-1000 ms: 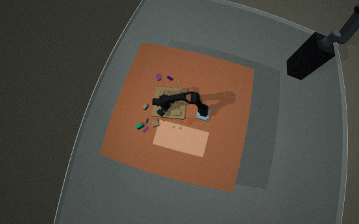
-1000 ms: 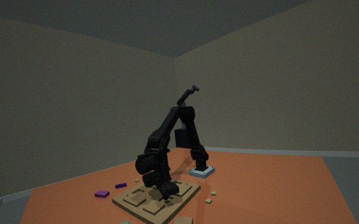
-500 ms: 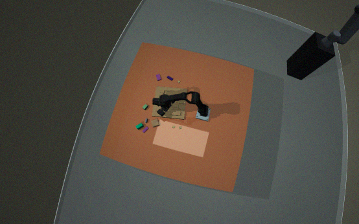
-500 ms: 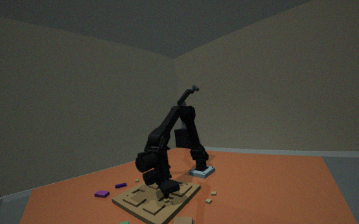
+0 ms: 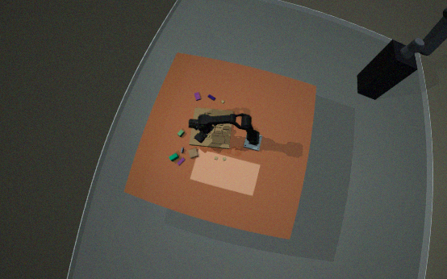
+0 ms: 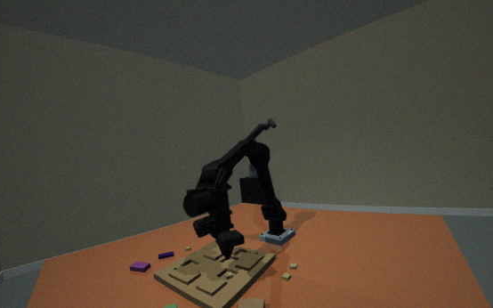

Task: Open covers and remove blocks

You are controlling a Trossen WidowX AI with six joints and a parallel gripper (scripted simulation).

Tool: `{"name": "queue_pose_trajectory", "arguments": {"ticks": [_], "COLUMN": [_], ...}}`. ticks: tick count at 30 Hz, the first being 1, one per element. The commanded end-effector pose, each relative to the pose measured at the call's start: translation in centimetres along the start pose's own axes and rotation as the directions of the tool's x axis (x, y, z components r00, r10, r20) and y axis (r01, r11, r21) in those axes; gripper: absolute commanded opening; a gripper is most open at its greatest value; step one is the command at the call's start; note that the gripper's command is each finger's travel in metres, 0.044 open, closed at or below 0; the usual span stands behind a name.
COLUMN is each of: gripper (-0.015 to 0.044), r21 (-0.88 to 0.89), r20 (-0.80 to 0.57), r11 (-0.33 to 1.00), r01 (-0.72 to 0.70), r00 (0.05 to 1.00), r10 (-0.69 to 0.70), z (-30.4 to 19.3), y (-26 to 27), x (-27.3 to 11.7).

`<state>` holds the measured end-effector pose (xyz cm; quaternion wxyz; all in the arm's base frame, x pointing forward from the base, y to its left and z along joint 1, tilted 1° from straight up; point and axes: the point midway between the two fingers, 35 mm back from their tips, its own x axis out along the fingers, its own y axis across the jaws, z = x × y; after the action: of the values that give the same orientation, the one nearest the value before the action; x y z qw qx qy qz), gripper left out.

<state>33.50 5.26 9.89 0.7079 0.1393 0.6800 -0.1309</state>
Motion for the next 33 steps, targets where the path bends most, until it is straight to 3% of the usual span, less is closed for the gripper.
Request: {"name": "queue_pose_trajectory", "arguments": {"ticks": [1,15,33], "gripper": [0.0144,0.0144,0.0144], "r21": [-0.007,-0.007,-0.007], "r20": [0.001,0.001,0.001], "r11": [1.000,1.000,1.000], "r01": [-0.003,-0.003,-0.003], "r00": [1.000,1.000,1.000], "r10": [0.003,0.003,0.003], "z": [0.1,0.0,0.0], "y": [0.1,0.1,0.1], "x": [-0.2,3.0,3.0]}}
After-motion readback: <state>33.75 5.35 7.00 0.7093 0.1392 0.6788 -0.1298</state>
